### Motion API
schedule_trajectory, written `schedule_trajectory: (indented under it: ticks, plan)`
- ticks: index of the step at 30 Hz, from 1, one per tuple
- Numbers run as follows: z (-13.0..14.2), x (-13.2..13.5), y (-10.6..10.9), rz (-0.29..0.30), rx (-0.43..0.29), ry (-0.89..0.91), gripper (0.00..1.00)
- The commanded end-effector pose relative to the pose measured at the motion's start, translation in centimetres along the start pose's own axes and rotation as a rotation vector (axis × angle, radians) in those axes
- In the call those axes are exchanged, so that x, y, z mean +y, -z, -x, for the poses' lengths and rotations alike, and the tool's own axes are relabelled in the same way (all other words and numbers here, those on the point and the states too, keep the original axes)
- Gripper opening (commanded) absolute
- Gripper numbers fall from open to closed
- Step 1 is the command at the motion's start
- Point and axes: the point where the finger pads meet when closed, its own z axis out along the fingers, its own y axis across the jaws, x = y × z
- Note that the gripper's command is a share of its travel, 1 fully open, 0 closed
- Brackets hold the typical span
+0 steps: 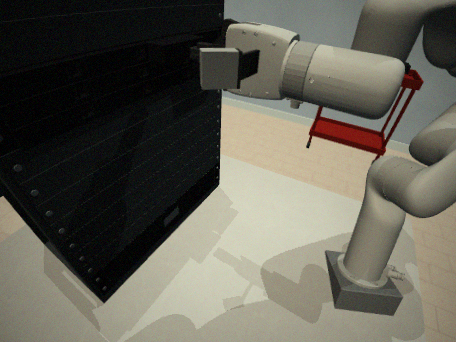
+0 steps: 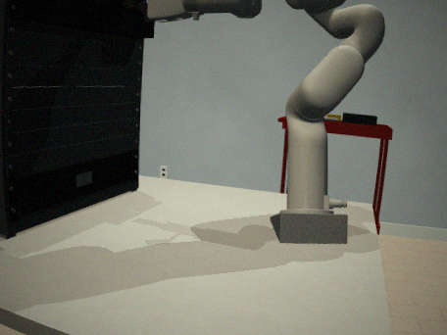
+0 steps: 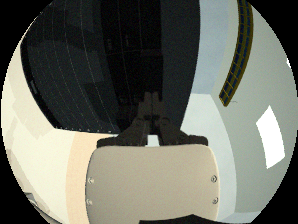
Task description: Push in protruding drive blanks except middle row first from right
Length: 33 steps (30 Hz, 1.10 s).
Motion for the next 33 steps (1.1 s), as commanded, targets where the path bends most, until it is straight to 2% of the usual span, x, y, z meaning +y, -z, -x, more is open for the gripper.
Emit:
schedule_trajectory:
  ticks: [1,33]
  plan:
    - [-0.18,0.36,-0.57,0.006,0.002,-0.003,0.00]
    - [-0.18,0.35,-0.88,0.006,0.002,-0.003,0.00]
